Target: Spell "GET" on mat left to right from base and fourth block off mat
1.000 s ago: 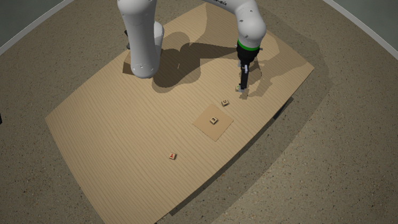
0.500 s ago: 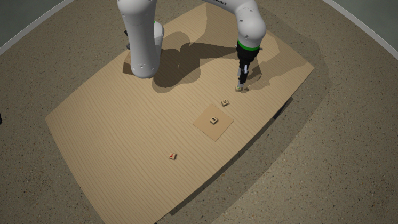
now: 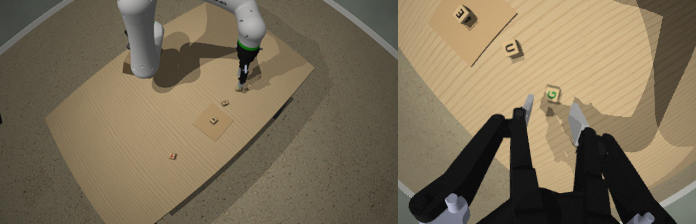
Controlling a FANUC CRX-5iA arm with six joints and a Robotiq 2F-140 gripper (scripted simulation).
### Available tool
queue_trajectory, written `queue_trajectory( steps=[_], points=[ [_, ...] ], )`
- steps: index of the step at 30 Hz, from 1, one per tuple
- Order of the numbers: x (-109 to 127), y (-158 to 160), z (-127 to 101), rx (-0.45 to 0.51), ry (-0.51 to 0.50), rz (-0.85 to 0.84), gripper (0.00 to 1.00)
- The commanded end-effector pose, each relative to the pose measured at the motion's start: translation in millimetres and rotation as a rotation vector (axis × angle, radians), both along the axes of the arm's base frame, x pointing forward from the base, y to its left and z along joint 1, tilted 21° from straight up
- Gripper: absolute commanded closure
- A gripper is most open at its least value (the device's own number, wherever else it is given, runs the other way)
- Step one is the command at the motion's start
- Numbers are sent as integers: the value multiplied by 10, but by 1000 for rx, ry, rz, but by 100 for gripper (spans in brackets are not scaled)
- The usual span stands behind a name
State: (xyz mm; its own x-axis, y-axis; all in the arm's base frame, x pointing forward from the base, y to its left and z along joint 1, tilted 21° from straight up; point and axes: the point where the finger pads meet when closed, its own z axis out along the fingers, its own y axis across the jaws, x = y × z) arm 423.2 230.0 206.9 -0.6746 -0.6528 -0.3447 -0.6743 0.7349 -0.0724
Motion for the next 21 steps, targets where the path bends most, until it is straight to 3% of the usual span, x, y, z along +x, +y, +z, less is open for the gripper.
queue_trajectory(
  steps=[1,21],
  points=[
    [1,1,2,0,0,0,63],
    [19,14,-58,0,0,-1,63]
  ],
)
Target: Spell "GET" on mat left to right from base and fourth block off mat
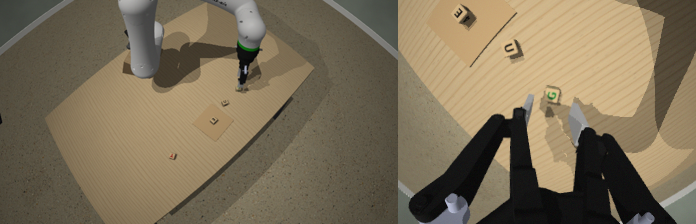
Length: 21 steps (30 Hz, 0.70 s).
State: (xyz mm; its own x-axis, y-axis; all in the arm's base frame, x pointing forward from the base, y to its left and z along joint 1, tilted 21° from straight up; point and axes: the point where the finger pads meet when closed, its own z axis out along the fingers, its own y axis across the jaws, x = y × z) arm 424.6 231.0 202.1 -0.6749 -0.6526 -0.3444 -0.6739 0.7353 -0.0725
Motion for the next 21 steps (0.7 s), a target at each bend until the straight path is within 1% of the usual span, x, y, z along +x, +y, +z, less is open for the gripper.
queue_trajectory(
  steps=[1,21],
  points=[
    [8,6,-21,0,0,0,63],
    [84,60,-270,0,0,0,63]
  ],
)
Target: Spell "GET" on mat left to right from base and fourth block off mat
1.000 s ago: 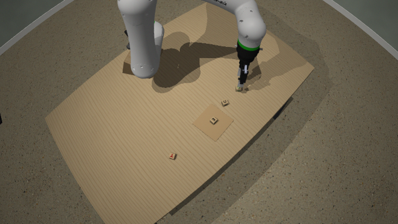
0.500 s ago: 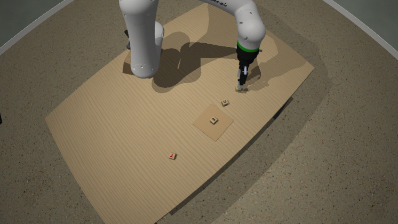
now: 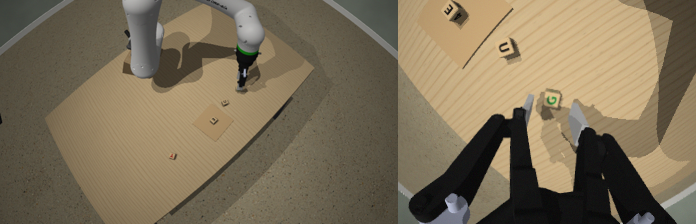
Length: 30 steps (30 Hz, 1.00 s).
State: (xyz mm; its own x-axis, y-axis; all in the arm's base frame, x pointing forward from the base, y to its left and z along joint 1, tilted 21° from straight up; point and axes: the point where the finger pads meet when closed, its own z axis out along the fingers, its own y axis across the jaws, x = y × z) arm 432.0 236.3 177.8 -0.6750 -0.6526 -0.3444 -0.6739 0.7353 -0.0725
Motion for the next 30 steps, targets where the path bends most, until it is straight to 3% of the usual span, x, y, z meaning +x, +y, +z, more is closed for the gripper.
queue_trajectory(
  steps=[1,30],
  points=[
    [14,10,-41,0,0,0,63],
    [61,44,-195,0,0,0,63]
  ],
)
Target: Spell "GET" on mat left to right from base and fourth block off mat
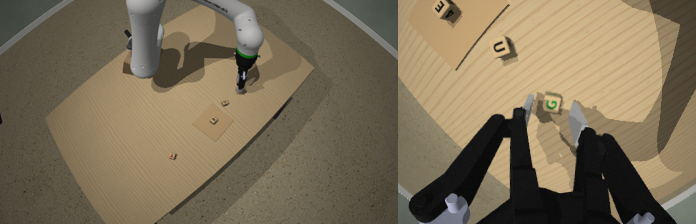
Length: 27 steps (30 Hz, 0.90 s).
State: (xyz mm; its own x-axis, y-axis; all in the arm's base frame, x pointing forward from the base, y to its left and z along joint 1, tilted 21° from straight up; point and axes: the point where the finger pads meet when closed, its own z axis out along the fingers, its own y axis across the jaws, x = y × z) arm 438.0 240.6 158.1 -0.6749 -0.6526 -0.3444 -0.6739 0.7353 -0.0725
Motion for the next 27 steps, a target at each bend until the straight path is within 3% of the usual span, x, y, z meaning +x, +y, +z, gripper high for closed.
queue_trajectory(
  steps=[1,15,27],
  points=[
    [1,1,2,0,0,0,63],
    [17,11,-48,0,0,0,63],
    [83,51,-254,0,0,0,63]
  ],
)
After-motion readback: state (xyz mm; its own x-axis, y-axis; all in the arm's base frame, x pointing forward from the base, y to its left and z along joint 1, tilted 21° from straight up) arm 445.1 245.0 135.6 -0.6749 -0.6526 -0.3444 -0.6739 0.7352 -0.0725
